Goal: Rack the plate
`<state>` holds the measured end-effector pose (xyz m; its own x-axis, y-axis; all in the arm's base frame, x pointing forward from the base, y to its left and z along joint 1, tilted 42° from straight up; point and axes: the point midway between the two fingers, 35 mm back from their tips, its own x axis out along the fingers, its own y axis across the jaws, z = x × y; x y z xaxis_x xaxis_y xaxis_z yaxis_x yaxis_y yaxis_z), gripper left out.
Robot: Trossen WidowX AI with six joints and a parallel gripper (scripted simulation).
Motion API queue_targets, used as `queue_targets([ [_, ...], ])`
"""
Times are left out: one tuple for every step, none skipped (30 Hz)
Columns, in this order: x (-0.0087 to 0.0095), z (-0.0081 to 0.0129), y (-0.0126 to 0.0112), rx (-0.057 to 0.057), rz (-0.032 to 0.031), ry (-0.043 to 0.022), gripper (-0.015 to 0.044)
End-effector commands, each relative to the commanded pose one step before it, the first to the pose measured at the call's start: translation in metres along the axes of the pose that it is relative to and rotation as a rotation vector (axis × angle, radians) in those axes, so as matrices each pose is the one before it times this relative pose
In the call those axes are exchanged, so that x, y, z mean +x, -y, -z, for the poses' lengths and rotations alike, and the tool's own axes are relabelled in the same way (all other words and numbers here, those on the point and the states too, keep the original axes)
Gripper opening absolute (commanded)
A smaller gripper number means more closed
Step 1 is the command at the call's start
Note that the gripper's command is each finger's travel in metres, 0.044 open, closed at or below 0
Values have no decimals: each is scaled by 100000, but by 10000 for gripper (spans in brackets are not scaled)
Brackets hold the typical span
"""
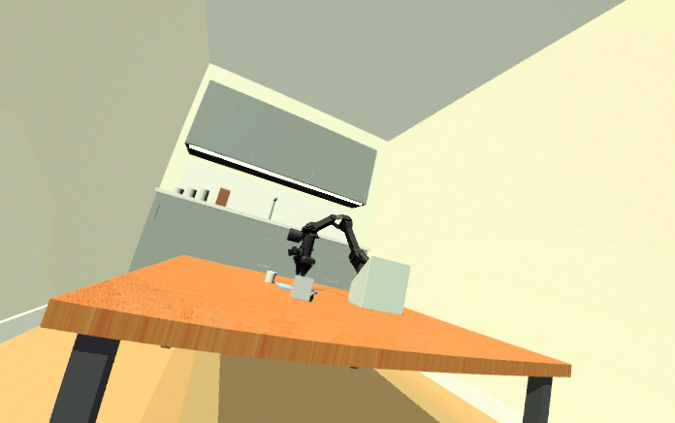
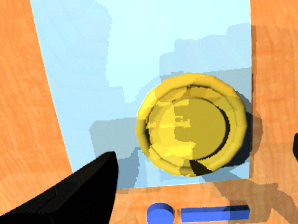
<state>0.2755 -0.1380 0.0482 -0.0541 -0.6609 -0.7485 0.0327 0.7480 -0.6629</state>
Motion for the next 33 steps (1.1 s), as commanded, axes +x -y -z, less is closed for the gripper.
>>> queue_targets([
  [916, 212, -183, -1296, 256, -851, 400],
  [165, -5, 0, 0, 0, 0, 400],
  [165, -4, 0, 0, 1, 0, 400],
  [165, -3, 0, 0, 3, 0, 400],
  [165, -2, 1, 0, 4, 0, 400],
  [164, 0, 1, 0, 5, 0, 400],
  [164, 1, 1, 0, 6, -1, 400],
  [164, 4, -1, -1, 8, -1, 400],
  [164, 5, -1, -1, 9, -1, 400],
  [164, 6, 0, -1, 10, -1, 400],
  [163, 7, 0, -1, 12, -1, 400],
  [163, 8, 0, -1, 13, -2, 400],
  [163, 9, 1, -1, 14, -2, 400],
  [162, 10, 1, -2, 15, -2, 400],
  [162, 11, 1, -2, 17, -2, 400],
  [162, 12, 1, -2, 18, -2, 400],
  [161, 14, 2, -2, 19, -3, 400],
  [161, 17, -1, -2, 20, -3, 400],
  [161, 19, -1, -3, 22, -3, 400],
  [161, 20, -1, -3, 23, -4, 400],
  [161, 21, -1, -3, 24, -4, 400],
  [160, 22, 0, -3, 25, -4, 400],
  [160, 23, 0, -3, 26, -4, 400],
  [159, 24, 0, -3, 27, -5, 400],
  [128, 20, 0, -3, 23, -4, 400],
  [77, 12, 0, -2, 14, -3, 400],
  [25, 4, 0, -1, 5, -1, 400],
  [0, 0, 0, 0, 0, 0, 393],
  [0, 0, 0, 0, 0, 0, 387],
  [0, 0, 0, 0, 0, 0, 380],
  [0, 0, 0, 0, 0, 0, 373],
  [0, 0, 0, 0, 0, 0, 372],
  [0, 0, 0, 0, 0, 0, 372],
])
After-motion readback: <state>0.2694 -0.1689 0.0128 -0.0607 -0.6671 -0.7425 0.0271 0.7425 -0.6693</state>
